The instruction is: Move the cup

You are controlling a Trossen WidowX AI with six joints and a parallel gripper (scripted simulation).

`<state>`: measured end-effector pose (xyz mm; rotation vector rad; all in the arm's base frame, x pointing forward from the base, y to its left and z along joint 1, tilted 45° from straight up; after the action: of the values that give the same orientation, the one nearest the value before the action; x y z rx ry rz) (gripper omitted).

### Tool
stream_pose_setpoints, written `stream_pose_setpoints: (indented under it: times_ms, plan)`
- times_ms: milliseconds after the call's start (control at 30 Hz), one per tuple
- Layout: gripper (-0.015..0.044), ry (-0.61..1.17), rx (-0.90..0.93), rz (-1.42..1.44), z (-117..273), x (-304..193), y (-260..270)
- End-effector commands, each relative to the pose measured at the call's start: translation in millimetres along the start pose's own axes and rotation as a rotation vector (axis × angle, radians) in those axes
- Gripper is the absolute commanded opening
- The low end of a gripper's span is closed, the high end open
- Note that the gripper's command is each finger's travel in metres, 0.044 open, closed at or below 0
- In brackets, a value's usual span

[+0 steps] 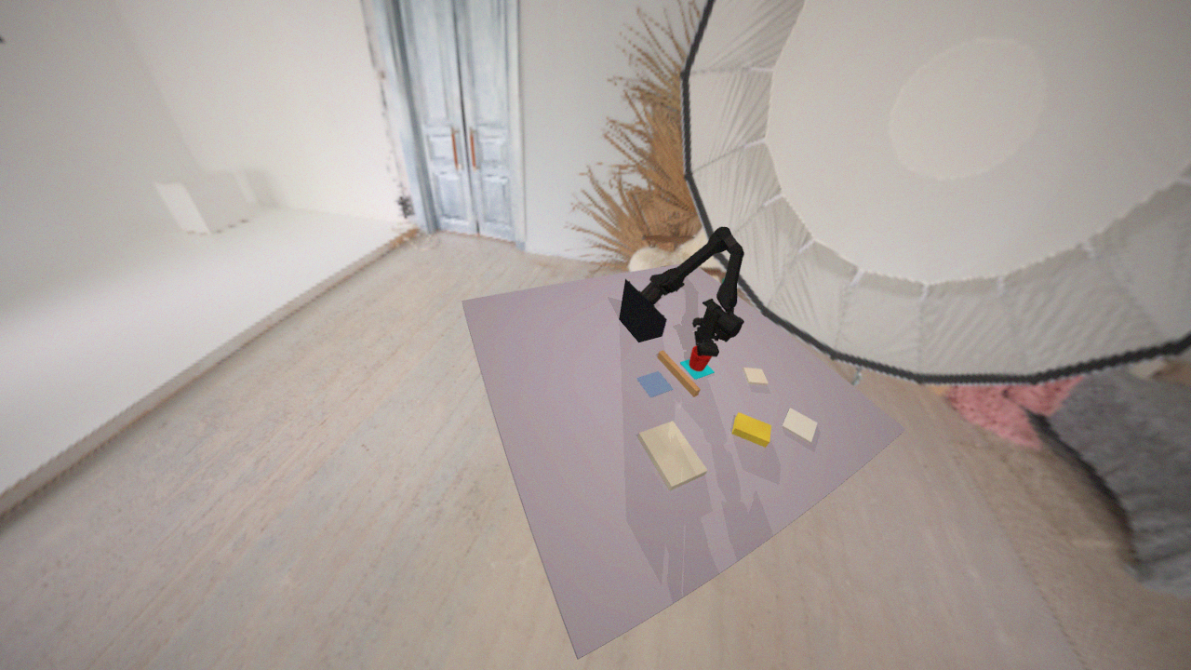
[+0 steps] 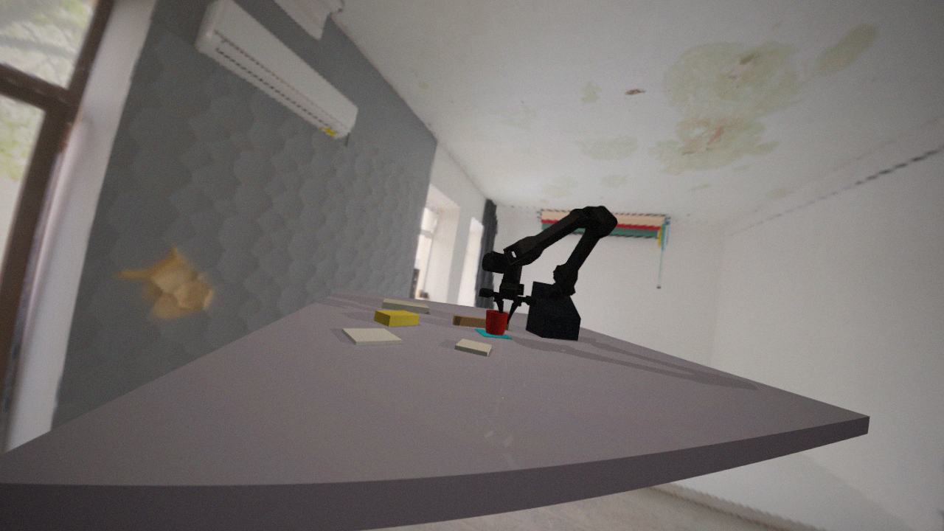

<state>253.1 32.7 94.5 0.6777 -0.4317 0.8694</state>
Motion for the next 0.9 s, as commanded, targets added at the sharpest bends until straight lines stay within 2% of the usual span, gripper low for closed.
stream_pose_setpoints:
  times_ms: [0, 867]
  plan:
    - [0.0128, 0.0, 0.0, 0.002, 0, 0, 0]
    - [0.0128, 0.002, -0.001, -0.001, 25, 0, -2]
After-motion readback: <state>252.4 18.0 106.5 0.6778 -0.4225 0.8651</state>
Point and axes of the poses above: the point midway between the two fingers, 35 mm back from their tips, its own z axis back along the fingers, its own y axis across the jaws, x = y × z, the point moved 10 cm from there along z, back along the fingers, and after that the axes turned 3 degrees about -z, right-handed, at the moved point
